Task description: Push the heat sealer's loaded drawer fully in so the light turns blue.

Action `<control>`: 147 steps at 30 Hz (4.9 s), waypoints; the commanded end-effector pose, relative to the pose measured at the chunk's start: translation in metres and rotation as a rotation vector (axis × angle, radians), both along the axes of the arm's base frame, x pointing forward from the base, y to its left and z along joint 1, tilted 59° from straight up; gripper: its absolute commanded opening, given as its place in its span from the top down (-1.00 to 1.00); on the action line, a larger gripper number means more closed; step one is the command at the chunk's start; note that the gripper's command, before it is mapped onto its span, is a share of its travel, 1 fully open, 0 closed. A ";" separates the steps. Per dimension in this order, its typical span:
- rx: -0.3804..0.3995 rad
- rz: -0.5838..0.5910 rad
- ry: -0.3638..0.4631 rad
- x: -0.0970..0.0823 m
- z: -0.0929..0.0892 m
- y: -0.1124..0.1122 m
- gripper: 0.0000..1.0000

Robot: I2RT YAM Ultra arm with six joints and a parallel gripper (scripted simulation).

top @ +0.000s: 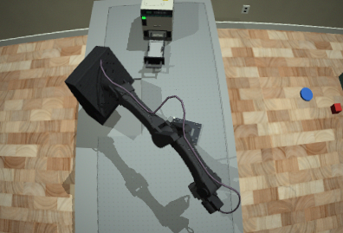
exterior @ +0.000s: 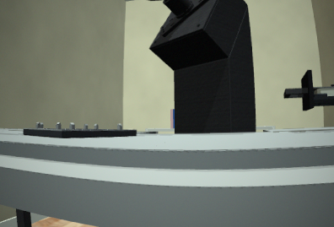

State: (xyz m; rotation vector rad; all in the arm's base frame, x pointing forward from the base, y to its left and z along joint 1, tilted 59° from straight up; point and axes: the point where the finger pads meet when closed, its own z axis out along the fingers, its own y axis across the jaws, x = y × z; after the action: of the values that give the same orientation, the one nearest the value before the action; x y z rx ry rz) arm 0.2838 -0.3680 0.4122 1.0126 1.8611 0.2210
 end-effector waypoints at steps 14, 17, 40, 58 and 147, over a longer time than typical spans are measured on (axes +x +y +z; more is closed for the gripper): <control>-0.003 0.098 0.081 0.031 -0.017 0.038 0.10; -0.006 0.090 0.070 0.037 -0.019 0.040 0.10; 0.022 0.226 0.183 0.084 -0.063 0.093 0.10; 0.032 0.358 0.302 0.115 -0.102 0.138 0.10; -0.192 0.982 0.848 0.107 -0.260 0.403 0.10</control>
State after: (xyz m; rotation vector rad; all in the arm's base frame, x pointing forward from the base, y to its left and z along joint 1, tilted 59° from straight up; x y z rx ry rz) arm 0.3902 0.0199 0.1490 0.0387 2.9652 0.2132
